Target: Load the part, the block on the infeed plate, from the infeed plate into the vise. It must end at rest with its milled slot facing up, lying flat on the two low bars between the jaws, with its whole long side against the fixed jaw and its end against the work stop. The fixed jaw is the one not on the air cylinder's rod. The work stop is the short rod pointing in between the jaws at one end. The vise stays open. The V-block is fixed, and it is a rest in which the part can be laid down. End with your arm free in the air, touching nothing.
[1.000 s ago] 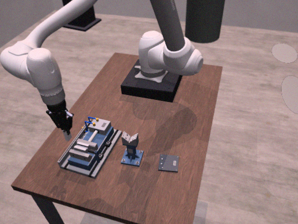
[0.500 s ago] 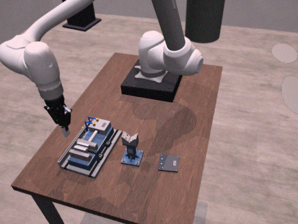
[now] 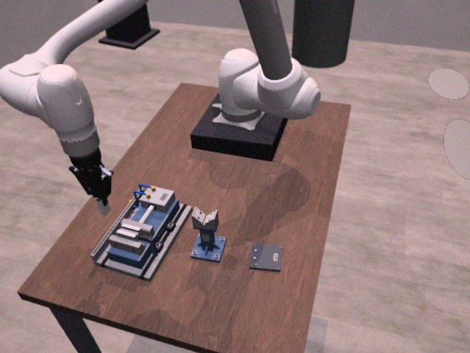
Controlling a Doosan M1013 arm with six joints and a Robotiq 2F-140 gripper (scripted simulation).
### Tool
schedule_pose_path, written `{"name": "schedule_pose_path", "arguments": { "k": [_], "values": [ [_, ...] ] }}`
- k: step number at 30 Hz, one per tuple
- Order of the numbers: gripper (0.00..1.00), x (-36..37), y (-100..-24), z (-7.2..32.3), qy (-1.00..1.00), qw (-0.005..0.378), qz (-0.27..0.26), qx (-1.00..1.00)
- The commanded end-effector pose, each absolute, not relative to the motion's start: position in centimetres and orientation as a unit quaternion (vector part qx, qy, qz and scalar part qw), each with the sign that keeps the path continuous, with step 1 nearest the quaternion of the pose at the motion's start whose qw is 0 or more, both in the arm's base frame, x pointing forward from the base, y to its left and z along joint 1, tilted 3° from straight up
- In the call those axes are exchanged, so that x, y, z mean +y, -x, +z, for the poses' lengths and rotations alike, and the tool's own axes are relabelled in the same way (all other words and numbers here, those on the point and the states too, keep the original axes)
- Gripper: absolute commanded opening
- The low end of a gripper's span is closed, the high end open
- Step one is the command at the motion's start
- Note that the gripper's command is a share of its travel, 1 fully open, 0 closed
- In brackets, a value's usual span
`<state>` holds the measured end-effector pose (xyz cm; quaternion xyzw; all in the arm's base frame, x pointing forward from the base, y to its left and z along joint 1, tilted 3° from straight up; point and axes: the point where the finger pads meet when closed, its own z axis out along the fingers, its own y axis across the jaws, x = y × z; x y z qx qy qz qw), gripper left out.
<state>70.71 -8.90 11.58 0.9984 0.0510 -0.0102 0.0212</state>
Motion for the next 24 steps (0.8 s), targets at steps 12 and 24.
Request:
{"name": "schedule_pose_path", "arguments": {
  "k": [12, 24],
  "values": [
    [0.00, -6.9, -70.9, 12.1, -0.998, 0.021, -0.008, 0.054],
    [0.00, -6.9, -70.9, 12.1, -0.998, 0.021, -0.008, 0.054]
  ]
}}
